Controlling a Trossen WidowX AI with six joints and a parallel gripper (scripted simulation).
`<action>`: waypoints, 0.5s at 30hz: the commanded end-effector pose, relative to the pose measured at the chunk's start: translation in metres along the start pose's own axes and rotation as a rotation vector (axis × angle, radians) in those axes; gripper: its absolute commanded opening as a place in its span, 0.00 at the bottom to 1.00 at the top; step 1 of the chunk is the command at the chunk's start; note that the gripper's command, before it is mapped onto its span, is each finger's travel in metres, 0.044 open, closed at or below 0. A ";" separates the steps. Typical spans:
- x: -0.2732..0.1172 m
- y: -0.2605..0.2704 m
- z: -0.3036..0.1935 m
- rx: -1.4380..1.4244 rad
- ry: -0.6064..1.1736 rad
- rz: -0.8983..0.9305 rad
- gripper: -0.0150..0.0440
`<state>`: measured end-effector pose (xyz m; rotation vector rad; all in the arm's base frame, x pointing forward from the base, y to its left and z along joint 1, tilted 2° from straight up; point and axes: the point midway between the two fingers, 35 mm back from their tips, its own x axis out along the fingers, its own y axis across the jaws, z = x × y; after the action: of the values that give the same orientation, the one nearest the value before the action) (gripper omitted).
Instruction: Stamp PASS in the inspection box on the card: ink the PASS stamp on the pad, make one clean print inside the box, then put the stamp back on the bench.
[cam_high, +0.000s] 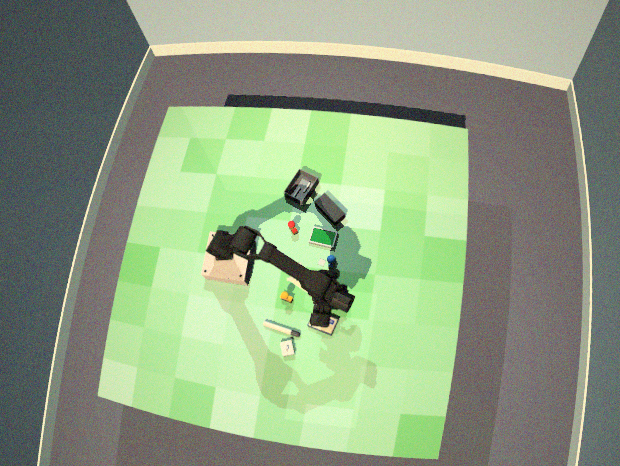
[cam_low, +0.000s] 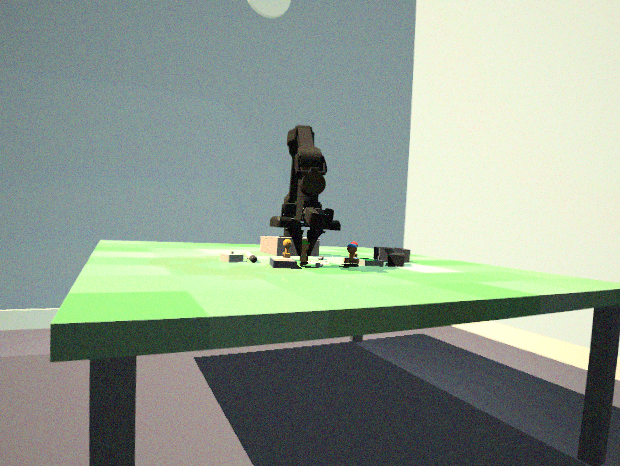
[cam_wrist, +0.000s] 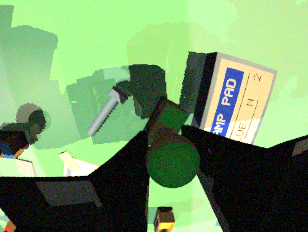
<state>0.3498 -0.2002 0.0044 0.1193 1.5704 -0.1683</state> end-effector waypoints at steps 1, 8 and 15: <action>-0.005 -0.001 0.001 0.001 -0.006 -0.004 0.25; -0.009 -0.001 0.002 0.001 -0.006 -0.005 0.25; -0.012 -0.001 0.002 0.001 -0.006 -0.005 0.25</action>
<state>0.3505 -0.2001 0.0114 0.1187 1.5713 -0.1672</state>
